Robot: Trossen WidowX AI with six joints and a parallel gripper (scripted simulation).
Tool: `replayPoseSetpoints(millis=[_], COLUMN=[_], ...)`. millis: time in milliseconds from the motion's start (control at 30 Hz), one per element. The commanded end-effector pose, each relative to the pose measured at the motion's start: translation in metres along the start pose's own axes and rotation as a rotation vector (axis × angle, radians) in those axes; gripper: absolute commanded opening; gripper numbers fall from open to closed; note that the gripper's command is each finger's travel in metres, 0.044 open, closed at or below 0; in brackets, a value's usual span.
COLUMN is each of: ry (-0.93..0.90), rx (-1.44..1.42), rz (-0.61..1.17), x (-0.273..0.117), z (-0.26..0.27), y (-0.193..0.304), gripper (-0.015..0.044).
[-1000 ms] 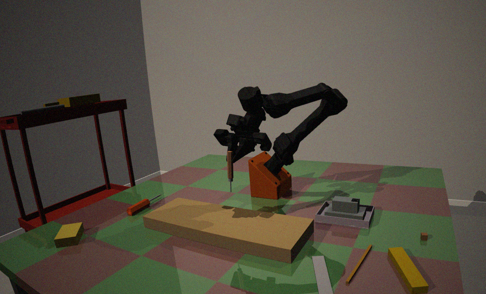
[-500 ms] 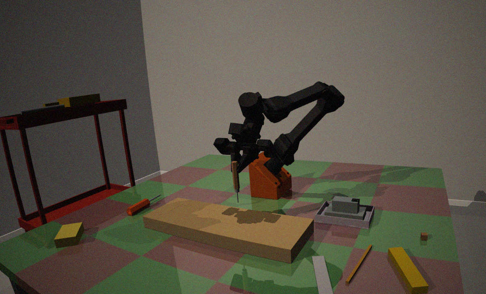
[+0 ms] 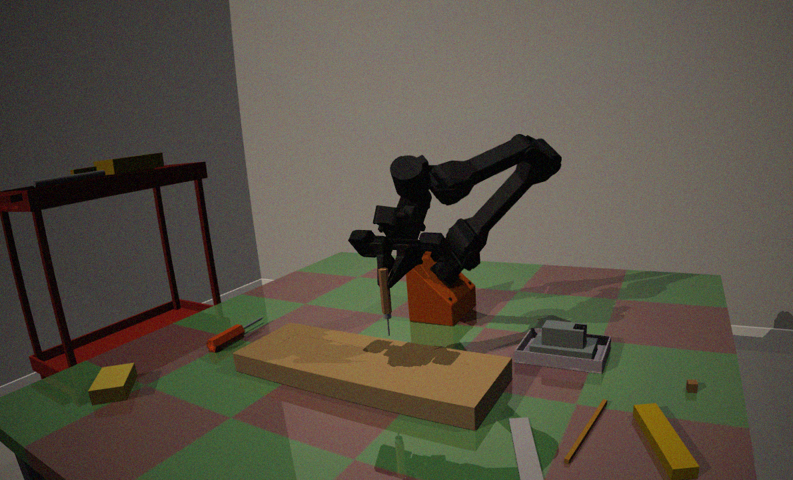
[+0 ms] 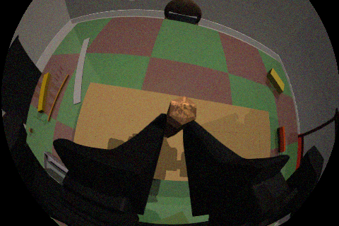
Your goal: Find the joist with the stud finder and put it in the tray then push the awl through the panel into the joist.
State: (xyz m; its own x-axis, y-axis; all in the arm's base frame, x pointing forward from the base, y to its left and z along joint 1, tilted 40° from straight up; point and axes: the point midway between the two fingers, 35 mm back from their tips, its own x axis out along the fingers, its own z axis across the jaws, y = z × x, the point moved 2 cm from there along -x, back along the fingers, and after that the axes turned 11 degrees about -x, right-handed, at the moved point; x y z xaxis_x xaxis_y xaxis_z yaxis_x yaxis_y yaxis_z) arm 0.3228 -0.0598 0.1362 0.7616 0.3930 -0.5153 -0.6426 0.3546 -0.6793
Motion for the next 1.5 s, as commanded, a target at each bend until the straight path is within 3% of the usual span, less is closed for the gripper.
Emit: replayPoseSetpoints(millis=[0, 1467], ry=[0.004, 0.003], rx=[0.004, 0.005], rz=[0.0, -0.001], x=[0.003, 0.03], z=[0.0, 0.005], y=[0.003, 0.03], gripper=[0.0, 0.0])
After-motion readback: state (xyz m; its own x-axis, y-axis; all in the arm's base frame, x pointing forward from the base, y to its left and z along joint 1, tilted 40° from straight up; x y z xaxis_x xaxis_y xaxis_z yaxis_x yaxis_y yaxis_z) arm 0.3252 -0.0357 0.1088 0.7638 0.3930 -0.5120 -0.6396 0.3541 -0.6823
